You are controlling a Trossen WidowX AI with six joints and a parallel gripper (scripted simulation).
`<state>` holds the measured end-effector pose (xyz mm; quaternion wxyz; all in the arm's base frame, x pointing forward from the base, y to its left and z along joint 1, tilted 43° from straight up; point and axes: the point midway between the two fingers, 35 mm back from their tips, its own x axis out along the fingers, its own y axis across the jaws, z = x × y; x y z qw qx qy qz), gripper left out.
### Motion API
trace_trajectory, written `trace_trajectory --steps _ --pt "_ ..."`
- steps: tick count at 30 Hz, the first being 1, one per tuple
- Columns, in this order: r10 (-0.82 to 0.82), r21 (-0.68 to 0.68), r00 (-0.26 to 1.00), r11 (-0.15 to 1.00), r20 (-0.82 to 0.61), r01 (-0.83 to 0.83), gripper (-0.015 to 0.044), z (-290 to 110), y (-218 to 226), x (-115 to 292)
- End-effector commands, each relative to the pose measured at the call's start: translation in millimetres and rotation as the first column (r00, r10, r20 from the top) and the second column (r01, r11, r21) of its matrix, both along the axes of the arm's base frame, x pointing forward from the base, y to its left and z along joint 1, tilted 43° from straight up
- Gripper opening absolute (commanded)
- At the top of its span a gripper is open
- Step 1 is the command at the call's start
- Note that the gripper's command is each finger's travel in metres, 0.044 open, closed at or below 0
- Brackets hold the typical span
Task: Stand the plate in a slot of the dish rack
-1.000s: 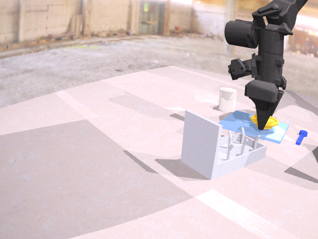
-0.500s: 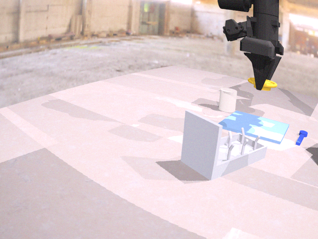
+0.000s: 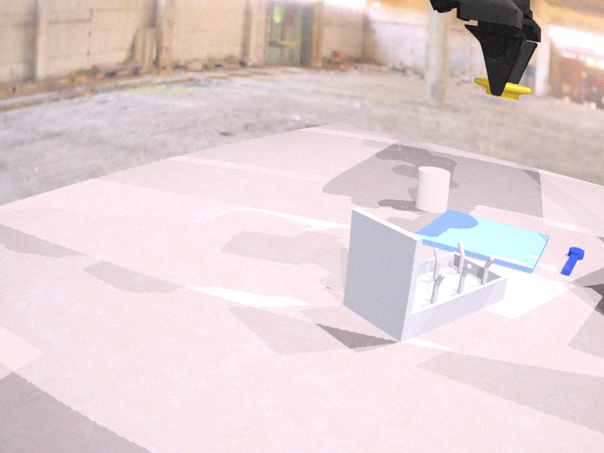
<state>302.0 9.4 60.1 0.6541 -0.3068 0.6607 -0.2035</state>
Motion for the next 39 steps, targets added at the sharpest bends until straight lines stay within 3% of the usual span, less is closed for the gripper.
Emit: trace_trajectory --steps 1,13,19,39 --pt "-0.011 0.004 1.0 1.0 0.009 0.011 0.0 4 4 0" --pt "-0.288 0.062 0.924 0.957 0.251 0.282 0.0 -45 56 -33" --pt "-0.304 0.067 0.915 0.952 0.265 0.297 0.0 -47 58 -35" --pt "-0.161 0.237 0.976 0.952 -0.146 0.193 0.0 -90 32 -45"
